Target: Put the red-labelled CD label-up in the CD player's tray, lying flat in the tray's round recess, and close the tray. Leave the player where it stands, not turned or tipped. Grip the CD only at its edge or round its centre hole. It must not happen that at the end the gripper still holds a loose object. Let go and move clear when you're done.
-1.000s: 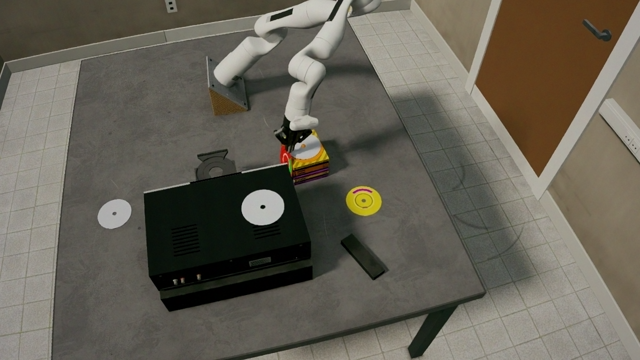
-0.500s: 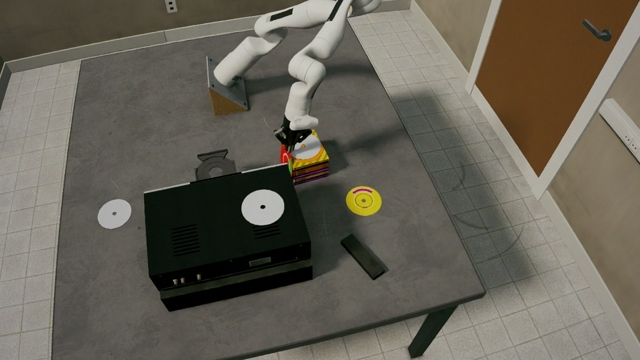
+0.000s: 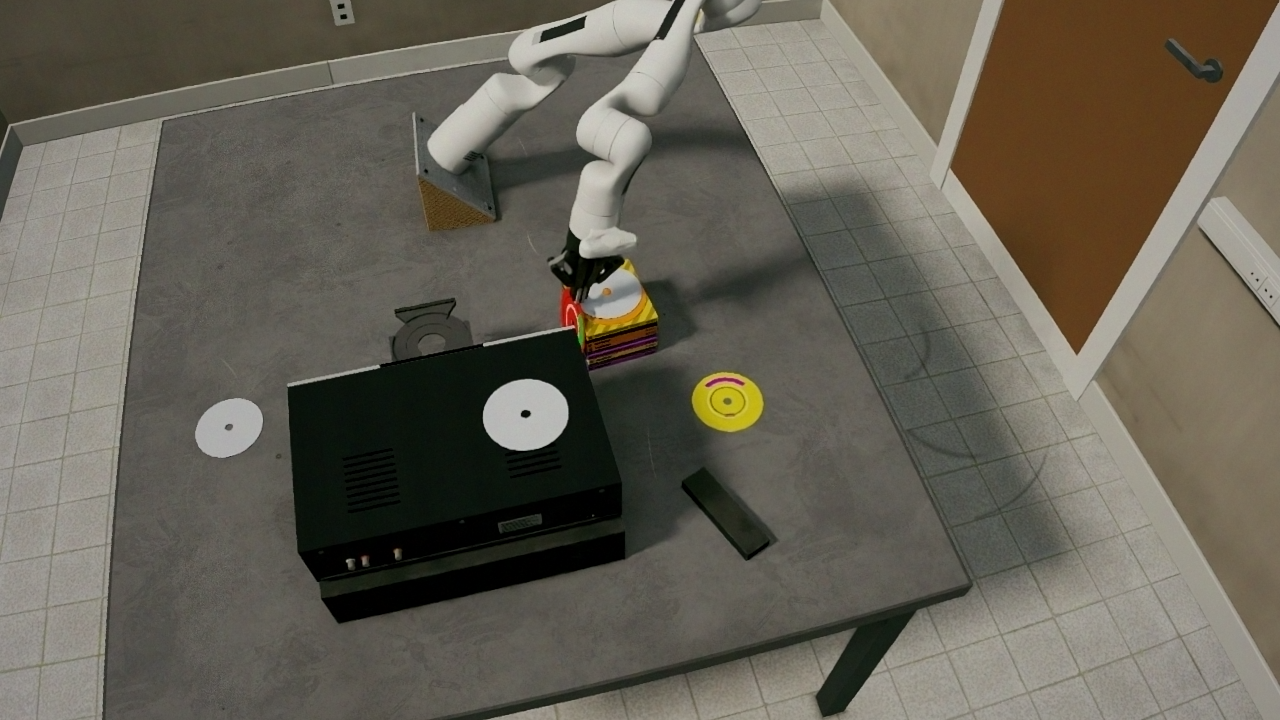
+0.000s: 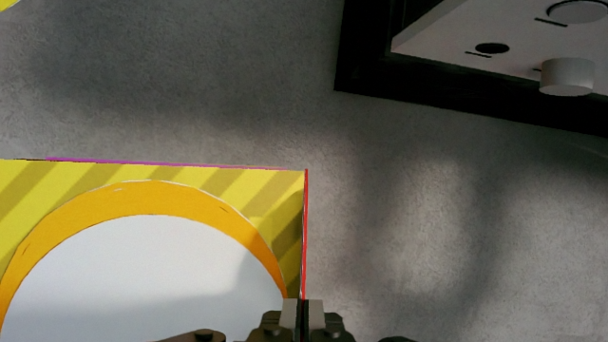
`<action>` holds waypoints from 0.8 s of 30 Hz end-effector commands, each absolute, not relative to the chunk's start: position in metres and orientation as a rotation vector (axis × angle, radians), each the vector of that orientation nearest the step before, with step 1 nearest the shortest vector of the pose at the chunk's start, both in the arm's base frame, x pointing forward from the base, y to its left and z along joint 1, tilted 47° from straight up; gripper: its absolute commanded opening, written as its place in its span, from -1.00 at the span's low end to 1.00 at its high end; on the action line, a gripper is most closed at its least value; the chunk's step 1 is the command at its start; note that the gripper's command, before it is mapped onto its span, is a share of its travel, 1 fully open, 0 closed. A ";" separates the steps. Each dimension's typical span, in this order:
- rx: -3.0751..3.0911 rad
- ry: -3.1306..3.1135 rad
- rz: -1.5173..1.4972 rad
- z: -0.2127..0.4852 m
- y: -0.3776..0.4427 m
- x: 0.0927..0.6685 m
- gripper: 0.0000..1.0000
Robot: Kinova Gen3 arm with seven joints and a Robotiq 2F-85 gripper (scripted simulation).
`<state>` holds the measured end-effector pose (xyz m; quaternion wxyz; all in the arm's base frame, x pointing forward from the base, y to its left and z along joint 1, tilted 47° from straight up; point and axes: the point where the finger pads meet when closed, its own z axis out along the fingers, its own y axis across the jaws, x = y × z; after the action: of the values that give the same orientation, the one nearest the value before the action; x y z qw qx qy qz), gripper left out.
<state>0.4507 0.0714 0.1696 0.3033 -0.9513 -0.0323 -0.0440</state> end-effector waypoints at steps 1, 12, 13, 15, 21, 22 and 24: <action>-2.522 -0.083 -0.122 0.172 0.068 0.451 -0.78; -2.522 -0.083 -0.122 0.181 0.059 0.451 -0.78; -2.522 -0.083 -0.122 0.181 0.059 0.451 -0.78; -2.522 -0.083 -0.122 0.183 0.057 0.451 -0.78; -2.522 -0.083 -0.122 0.190 0.049 0.450 -0.78; -2.522 -0.083 -0.122 0.192 0.047 0.450 -0.78; -2.522 -0.083 -0.122 0.195 0.044 0.450 -0.78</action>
<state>0.4481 0.0500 0.1898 0.3037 -0.9513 -0.0331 -0.0419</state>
